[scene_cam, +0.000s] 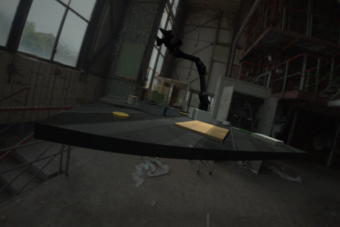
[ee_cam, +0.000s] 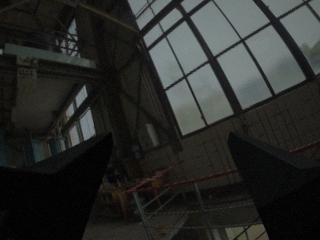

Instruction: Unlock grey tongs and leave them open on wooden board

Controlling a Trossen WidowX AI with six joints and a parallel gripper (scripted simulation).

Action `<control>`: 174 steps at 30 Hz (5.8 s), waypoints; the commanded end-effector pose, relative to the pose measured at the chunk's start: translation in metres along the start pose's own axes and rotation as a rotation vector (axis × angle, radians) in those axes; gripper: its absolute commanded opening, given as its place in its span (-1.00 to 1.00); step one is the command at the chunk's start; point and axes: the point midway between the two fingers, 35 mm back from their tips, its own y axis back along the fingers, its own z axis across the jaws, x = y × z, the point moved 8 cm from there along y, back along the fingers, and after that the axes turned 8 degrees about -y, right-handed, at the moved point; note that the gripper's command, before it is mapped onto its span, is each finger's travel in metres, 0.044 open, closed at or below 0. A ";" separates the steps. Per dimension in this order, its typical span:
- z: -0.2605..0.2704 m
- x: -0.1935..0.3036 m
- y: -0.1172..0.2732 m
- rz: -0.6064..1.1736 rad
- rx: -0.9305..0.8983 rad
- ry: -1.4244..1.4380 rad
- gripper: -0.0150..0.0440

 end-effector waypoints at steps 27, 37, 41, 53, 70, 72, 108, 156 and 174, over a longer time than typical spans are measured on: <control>-0.114 0.212 0.205 0.936 0.910 -0.607 0.39; -0.117 0.239 0.306 1.135 1.304 -0.755 0.39; -0.117 0.239 0.306 1.135 1.304 -0.755 0.39; -0.120 0.234 0.313 1.136 1.305 -0.755 0.39; -0.130 0.258 0.313 1.135 1.304 -0.755 0.39; -0.131 0.262 0.314 1.135 1.304 -0.755 0.39; -0.145 0.303 0.321 1.139 1.300 -0.757 0.03; -0.111 0.256 0.267 1.172 1.399 -0.706 -1.00; -0.108 0.268 0.249 1.254 1.596 -0.566 -1.00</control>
